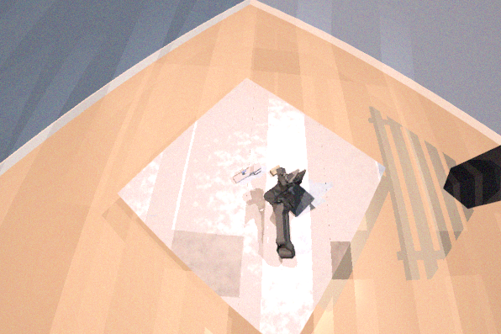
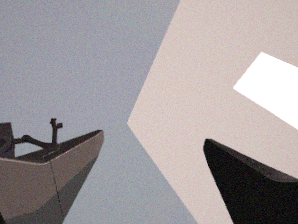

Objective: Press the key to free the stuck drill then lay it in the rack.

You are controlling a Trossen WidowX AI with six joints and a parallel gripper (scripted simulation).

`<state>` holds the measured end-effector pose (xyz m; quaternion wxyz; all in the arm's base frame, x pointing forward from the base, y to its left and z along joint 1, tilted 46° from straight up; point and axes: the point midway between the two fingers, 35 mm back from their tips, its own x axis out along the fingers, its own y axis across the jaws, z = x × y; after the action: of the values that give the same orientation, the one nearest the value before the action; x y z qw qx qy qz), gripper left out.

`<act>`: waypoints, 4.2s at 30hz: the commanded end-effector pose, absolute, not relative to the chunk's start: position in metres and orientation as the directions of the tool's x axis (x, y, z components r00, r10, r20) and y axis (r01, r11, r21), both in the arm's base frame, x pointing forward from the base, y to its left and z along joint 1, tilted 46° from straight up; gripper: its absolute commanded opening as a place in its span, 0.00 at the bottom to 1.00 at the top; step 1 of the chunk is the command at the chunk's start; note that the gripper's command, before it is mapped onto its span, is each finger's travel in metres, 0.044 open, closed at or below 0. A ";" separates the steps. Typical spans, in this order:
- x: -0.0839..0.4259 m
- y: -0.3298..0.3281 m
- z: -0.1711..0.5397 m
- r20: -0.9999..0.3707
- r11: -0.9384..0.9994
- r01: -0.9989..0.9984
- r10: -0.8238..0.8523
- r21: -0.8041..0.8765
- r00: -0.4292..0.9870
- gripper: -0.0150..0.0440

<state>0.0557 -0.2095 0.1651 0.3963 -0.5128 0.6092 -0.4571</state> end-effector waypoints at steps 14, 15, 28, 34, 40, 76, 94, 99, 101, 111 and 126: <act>0.123 -0.220 0.164 -0.212 0.174 -0.271 -0.970 -0.947 0.118 0.31; 0.137 -0.220 0.161 -0.269 0.216 -0.274 -0.948 -0.937 0.171 0.26; 0.246 -0.152 0.114 -0.879 0.831 -0.351 -0.299 -0.430 0.370 0.25; 0.264 -0.109 0.109 -0.960 0.949 -0.311 0.034 -0.057 0.279 0.25; 0.277 -0.069 0.116 -0.927 0.936 -0.170 0.337 0.310 0.164 0.25; 0.302 -0.009 0.138 -0.705 0.687 0.210 0.709 0.695 0.014 0.25; 0.299 -0.006 0.137 -0.705 0.687 0.210 0.709 0.695 0.014 0.25; 0.298 -0.007 0.137 -0.705 0.687 0.210 0.709 0.695 0.014 0.25; 0.298 -0.007 0.138 -0.705 0.687 0.210 0.709 0.695 0.014 0.25; 0.294 -0.007 0.138 -0.705 0.687 0.211 0.709 0.695 0.013 0.25; 0.298 -0.004 0.134 -0.705 0.687 0.210 0.709 0.695 0.014 0.25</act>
<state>0.2977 -0.0086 0.1382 0.6294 0.3411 0.6696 0.1979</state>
